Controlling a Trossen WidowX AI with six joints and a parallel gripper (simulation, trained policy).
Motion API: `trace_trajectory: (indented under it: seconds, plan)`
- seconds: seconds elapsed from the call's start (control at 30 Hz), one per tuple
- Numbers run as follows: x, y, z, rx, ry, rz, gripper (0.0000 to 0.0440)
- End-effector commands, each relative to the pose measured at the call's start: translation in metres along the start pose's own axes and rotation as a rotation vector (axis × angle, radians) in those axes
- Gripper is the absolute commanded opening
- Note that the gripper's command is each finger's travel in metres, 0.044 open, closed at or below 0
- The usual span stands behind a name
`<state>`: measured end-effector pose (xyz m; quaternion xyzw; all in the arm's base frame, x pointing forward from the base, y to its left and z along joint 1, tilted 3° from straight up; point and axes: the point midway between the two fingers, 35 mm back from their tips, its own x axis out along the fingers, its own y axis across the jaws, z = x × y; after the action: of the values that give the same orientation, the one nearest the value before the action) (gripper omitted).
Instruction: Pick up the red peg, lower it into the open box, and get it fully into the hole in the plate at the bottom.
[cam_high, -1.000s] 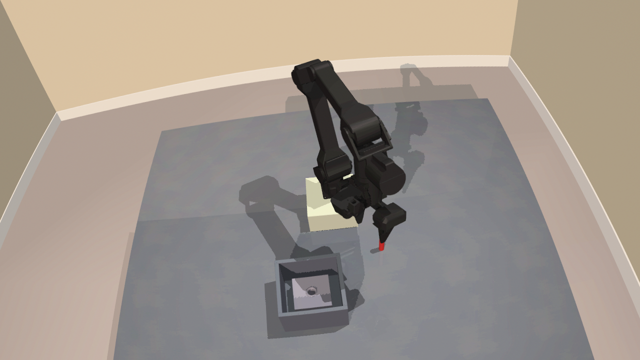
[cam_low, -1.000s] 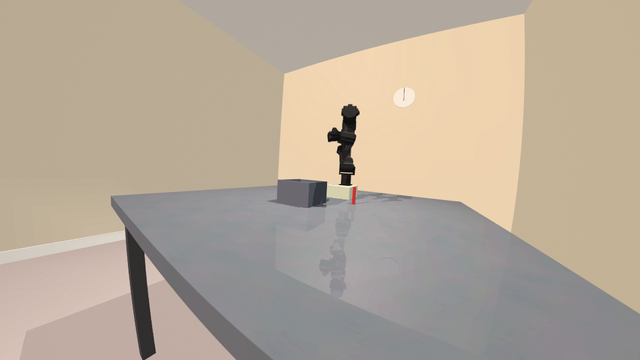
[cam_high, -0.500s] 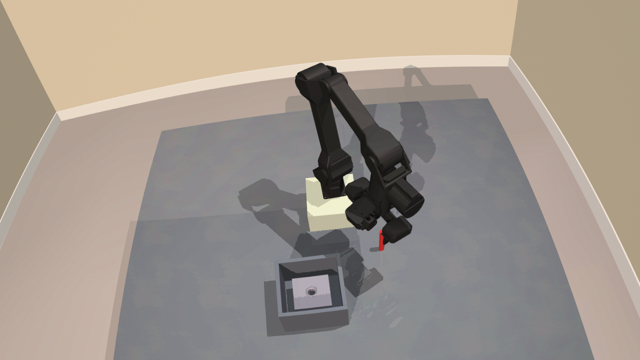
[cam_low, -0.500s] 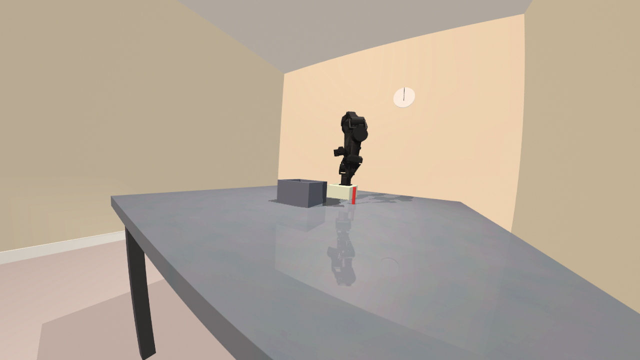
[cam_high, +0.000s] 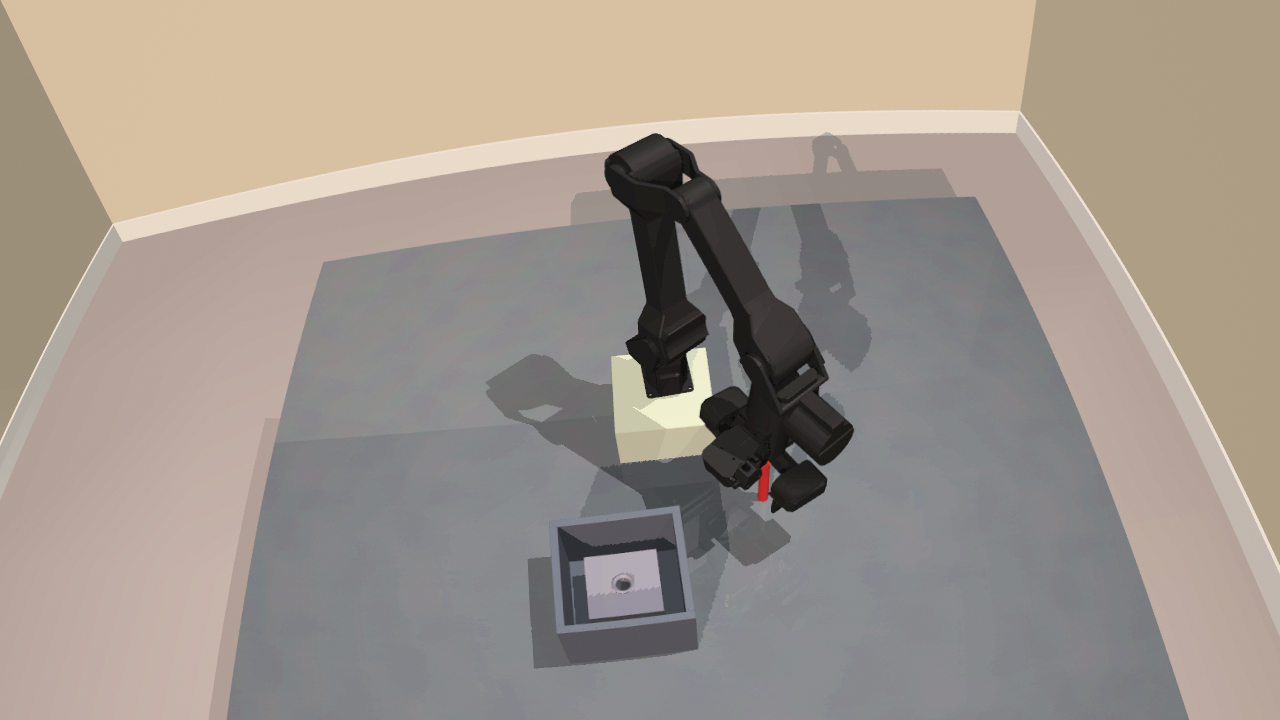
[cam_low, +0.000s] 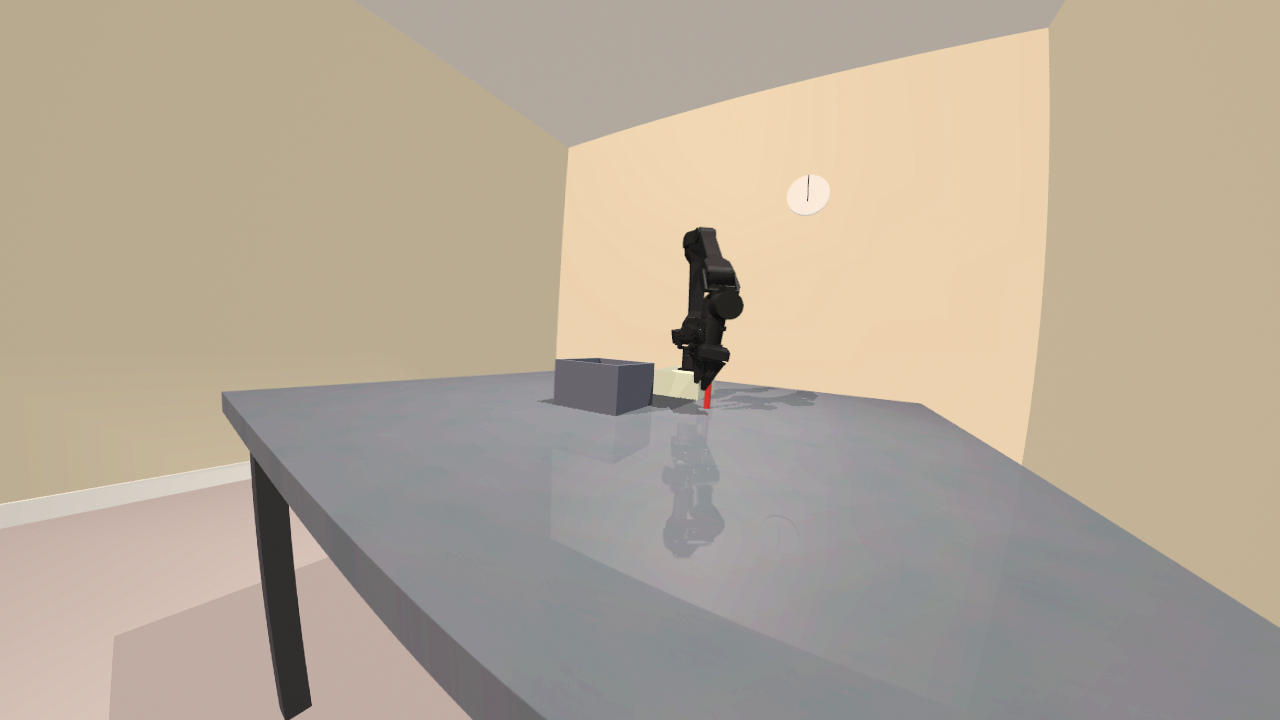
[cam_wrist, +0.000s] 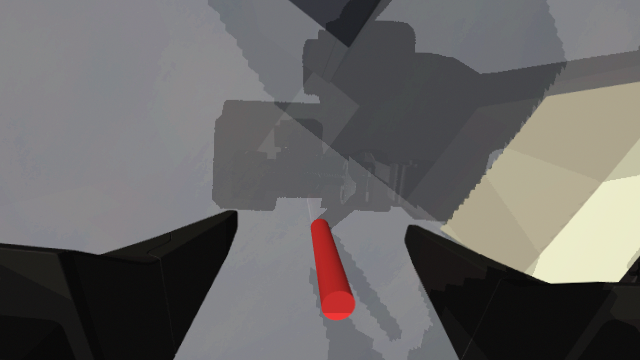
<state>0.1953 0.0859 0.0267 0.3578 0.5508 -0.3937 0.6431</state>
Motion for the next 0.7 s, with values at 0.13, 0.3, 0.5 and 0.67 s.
trace_trajectory:
  seconds: [0.13, 0.3, 0.5, 0.67]
  plan:
    - [0.025, -0.004, -0.009, 0.005, -0.001, 0.011, 0.0378]
    - [0.032, -0.011, -0.013, 0.009, 0.025, -0.021, 0.0257]
    - [0.030, -0.012, -0.016, -0.010, 0.066, -0.040, 0.0100]
    - [0.029, -0.011, -0.016, -0.026, 0.103, -0.052, 0.0000]
